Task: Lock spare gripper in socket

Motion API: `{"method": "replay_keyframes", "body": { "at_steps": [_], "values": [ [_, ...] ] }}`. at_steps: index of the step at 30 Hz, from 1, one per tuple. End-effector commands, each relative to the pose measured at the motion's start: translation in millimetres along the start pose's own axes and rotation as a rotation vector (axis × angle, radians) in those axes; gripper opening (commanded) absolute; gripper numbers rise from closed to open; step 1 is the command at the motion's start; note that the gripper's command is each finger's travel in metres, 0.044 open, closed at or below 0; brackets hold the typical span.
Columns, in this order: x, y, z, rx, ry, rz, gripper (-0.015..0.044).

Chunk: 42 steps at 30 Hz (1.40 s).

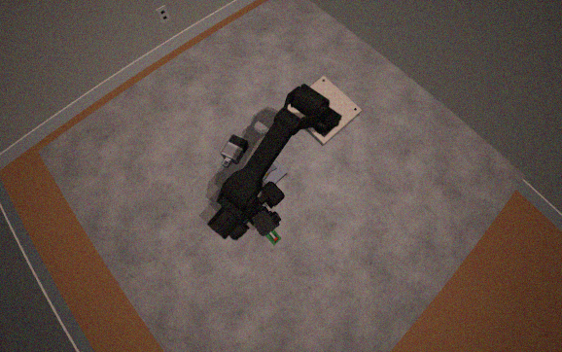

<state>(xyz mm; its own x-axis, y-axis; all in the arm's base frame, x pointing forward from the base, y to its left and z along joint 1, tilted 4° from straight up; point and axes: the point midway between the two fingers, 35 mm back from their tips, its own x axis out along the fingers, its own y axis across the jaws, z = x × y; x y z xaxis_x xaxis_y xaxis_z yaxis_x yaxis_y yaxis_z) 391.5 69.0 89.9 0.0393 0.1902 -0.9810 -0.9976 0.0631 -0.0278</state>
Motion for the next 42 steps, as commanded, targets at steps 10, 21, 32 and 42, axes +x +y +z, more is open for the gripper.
{"method": "replay_keyframes", "body": {
  "at_steps": [10, 21, 32, 42],
  "values": [
    [-31.7, 2.9, 4.9, 0.004, 0.003, 0.016, 0.044],
    [-60.3, 5.2, 9.5, 0.008, 0.005, 0.03, 0.044],
    [-90.4, 6.3, 14.3, 0.024, -0.002, 0.003, 0.044],
    [-115.8, 6.3, -5.4, 0.128, -0.032, -0.049, 0.044]
  ]
}}
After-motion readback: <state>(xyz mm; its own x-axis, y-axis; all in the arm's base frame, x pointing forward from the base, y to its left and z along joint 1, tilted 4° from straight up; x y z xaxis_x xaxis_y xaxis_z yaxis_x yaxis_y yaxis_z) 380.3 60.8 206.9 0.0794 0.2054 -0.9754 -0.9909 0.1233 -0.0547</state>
